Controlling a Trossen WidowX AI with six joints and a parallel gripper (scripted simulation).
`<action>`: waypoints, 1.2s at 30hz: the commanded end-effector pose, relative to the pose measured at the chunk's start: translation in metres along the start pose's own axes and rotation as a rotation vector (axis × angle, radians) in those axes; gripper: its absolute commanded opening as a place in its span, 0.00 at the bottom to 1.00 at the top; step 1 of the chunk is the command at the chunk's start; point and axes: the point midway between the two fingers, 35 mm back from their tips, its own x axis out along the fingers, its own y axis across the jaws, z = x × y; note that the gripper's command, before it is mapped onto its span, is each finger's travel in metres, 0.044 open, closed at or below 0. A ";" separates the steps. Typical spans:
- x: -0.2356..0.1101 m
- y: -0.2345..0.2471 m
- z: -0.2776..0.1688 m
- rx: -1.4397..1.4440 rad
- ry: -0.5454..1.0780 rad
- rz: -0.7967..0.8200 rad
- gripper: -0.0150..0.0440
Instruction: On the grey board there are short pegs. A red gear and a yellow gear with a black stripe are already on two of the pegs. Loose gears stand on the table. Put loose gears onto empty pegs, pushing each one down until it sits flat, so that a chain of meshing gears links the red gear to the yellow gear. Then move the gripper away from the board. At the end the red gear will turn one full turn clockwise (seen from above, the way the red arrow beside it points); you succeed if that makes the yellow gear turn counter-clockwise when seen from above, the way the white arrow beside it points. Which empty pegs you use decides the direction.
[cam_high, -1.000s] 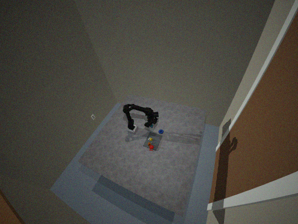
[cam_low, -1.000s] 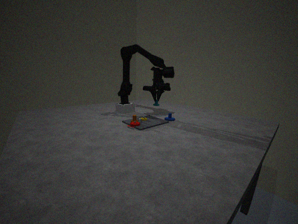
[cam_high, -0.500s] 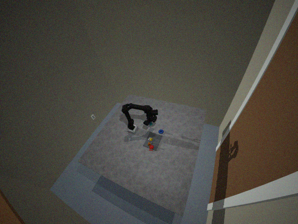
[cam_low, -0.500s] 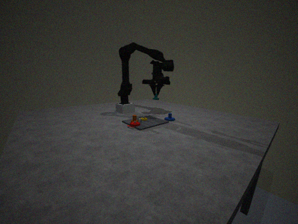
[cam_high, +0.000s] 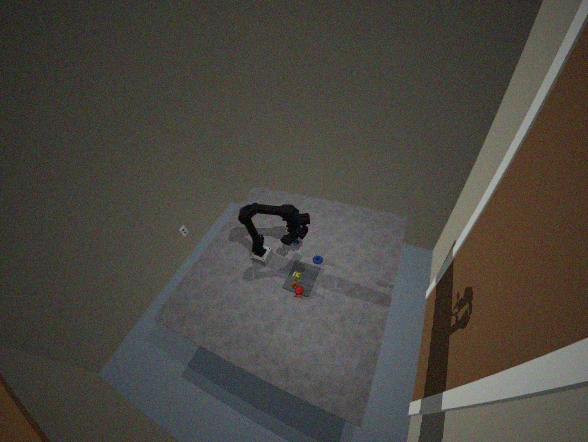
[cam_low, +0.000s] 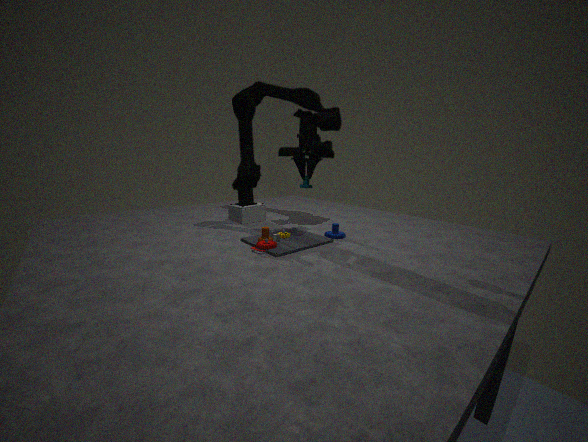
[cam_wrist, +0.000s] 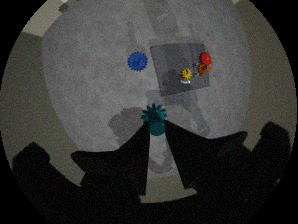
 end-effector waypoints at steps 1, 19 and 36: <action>0.001 -0.004 0.005 -0.003 -0.002 0.003 0.25; 0.015 -0.033 0.028 0.037 -0.003 0.001 0.25; 0.032 -0.062 0.047 0.024 0.003 0.003 0.25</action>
